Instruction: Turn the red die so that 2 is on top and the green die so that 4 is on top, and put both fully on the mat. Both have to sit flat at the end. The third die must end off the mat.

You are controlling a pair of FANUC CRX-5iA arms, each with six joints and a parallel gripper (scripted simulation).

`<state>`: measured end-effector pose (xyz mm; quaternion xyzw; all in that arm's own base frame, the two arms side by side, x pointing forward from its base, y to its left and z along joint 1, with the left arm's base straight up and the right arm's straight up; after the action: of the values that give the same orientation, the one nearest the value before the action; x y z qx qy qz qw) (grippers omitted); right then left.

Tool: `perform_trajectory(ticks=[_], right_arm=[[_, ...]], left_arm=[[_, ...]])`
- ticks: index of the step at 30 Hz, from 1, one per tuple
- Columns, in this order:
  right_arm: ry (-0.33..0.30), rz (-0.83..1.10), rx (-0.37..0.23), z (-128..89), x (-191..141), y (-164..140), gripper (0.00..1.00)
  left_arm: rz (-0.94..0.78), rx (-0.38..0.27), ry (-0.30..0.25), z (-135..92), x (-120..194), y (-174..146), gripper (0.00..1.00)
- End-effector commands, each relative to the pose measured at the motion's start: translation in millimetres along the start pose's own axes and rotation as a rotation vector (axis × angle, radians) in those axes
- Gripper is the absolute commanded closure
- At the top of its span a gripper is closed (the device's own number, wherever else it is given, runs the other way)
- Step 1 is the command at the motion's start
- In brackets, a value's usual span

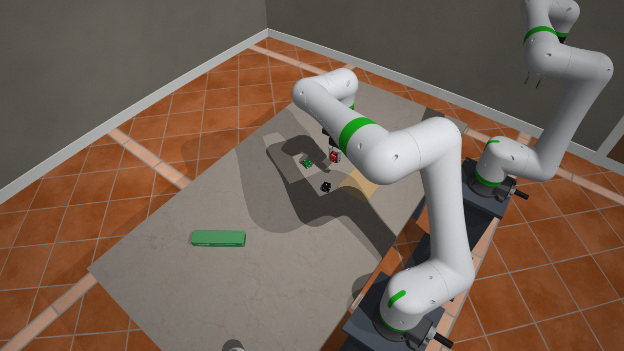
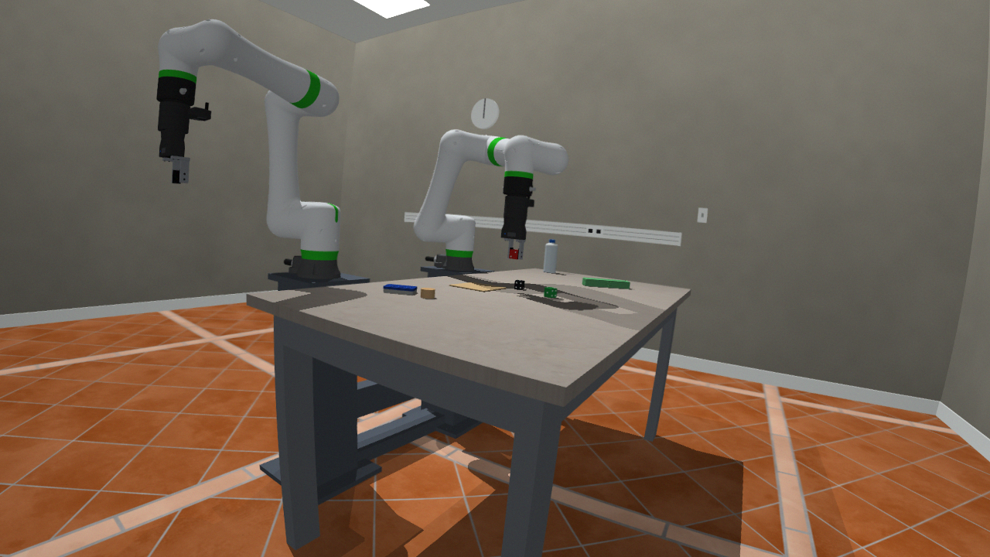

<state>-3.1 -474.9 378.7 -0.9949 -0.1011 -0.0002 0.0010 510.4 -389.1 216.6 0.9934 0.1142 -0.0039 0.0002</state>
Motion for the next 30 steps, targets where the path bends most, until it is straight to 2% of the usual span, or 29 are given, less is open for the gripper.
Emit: perform_trajectory(ticks=[1, 11, 13, 14, 19, 28, 30], right_arm=[[-0.001, 0.0, -0.002, -0.9, -0.1, 0.0, 0.0], [-0.001, 0.0, -0.002, -0.9, -0.1, 0.0, 0.0], [-0.001, 0.0, -0.002, -0.9, -0.1, 0.0, 0.0], [-0.001, 0.0, -0.002, -0.9, -0.1, 0.0, 0.0], [-0.001, 0.0, -0.002, -0.9, -0.1, 0.0, 0.0], [-0.001, 0.0, -0.002, -0.9, -0.1, 0.0, 0.0], [-0.001, 0.0, -0.002, -0.9, -0.1, 0.0, 0.0]], left_arm=[[-0.174, -0.001, 0.008, -2.2, -12.5, -4.8, 0.43], [-0.483, -0.002, 0.007, -3.1, -35.1, -12.2, 0.43], [-0.483, -0.002, 0.007, -3.1, -35.1, -12.2, 0.43], [-0.575, -0.003, 0.007, -3.3, -41.8, -14.1, 0.43], [-0.687, -0.003, 0.007, -3.4, -49.8, -16.2, 0.43], [-0.992, -0.004, 0.007, -3.3, -71.1, -20.7, 0.43], [-0.992, -0.004, 0.007, -3.3, -71.1, -20.7, 0.43]])
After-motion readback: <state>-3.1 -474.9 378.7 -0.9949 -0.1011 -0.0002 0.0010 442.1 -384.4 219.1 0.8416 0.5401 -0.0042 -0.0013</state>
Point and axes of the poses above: on each arm, the point where the finger pads meet when closed, its own z axis out along the fingers, its own x axis across the jaws, y = z × x, the point moved 9 cm from there along -z, back along the fingers, and after that the axes turned 12 degrees about -z, right-handed, at the moved point
